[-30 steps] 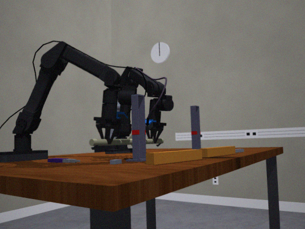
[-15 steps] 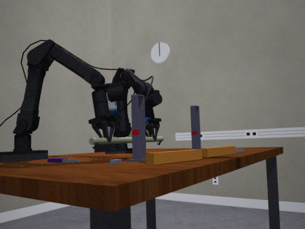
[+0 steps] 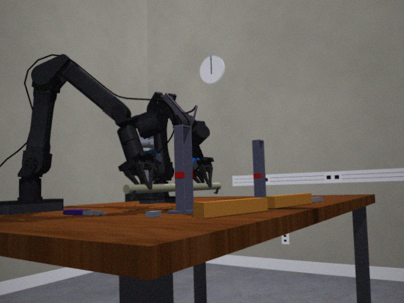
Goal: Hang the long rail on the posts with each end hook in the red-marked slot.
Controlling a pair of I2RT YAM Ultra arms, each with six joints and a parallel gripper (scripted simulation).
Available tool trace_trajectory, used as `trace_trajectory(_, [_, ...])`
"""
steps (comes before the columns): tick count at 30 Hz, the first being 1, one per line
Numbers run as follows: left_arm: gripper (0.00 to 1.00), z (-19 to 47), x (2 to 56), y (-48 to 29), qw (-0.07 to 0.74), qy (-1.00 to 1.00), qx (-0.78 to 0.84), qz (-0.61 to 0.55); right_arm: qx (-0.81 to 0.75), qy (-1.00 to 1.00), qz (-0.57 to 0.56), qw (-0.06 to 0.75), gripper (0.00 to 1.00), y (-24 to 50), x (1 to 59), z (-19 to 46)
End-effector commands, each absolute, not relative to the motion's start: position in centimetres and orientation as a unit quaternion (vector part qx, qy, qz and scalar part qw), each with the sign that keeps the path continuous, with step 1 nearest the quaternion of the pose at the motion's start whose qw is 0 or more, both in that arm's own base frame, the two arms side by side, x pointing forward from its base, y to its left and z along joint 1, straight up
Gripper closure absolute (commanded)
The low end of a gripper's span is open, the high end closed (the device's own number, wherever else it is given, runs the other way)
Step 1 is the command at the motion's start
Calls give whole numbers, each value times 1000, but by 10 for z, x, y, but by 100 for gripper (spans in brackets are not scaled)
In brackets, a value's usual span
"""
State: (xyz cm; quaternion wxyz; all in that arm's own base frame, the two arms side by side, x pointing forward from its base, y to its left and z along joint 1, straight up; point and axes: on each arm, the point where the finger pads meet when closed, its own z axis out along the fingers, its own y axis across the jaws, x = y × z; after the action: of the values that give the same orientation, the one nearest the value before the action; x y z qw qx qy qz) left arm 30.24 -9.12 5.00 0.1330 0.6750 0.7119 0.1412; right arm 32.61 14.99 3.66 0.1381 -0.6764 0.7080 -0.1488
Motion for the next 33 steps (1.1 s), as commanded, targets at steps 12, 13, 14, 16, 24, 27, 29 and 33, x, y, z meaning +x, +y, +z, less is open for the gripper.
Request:
trace_trajectory(12, [81,42,328,-92,188,699,661,196,-666,694,-199,189,81,151,348,30])
trace_trajectory(13, [81,40,329,-92,188,699,661,197,-666,694,-199,189,81,151,348,28])
trace_trajectory(14, [81,40,329,-92,188,699,661,197,-666,694,-199,189,81,151,348,28])
trace_trajectory(16, [81,38,329,-92,188,699,661,197,-666,694,-199,188,81,151,349,26])
trace_trajectory(24, [81,33,329,-91,184,701,661,194,-667,695,-195,185,81,151,348,20])
trace_trajectory(27, [81,32,328,-91,183,701,662,193,-667,695,-193,184,81,151,348,19])
trace_trajectory(29, [81,32,328,-91,183,701,662,192,-668,696,-192,183,81,151,348,18])
trace_trajectory(33, [81,31,327,-91,182,702,662,190,-668,696,-191,182,81,151,347,17])
